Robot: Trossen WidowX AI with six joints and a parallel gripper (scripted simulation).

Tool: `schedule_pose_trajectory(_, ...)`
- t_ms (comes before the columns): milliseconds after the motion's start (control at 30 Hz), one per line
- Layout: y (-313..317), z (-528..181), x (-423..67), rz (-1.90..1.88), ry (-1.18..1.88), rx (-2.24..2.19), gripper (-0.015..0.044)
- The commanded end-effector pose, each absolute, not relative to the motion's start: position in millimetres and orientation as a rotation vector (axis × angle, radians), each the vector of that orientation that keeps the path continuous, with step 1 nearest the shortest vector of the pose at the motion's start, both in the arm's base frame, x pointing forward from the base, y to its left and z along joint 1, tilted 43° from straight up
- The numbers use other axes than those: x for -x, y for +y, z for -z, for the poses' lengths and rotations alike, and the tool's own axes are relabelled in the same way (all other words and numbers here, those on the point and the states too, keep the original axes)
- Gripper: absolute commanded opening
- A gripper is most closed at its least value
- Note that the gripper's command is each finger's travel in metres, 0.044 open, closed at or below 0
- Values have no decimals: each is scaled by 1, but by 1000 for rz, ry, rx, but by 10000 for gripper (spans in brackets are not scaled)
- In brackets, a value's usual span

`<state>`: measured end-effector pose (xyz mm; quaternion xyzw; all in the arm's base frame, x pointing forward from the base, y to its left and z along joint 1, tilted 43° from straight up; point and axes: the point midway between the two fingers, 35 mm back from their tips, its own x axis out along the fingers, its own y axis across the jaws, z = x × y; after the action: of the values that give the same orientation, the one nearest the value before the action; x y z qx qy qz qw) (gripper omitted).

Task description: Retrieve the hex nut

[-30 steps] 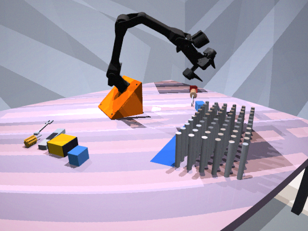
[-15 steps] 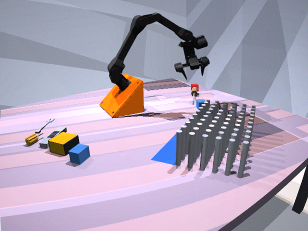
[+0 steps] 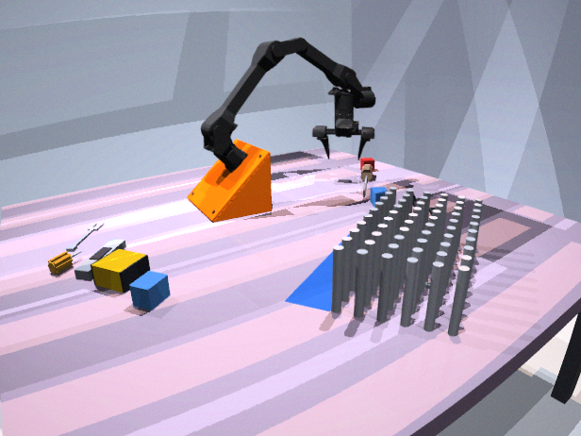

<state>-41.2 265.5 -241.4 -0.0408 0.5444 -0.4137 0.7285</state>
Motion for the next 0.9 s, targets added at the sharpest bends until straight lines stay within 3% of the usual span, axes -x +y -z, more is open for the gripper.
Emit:
schedule_pose_trajectory(0,267,243,44,925,1185,79,440)
schedule_pose_trajectory(400,272,247,43,914,1185,73,440)
schedule_pose_trajectory(633,305,260,3,564,1146,-158,440)
schedule_pose_trajectory(867,306,260,2,555,1143,-165,440)
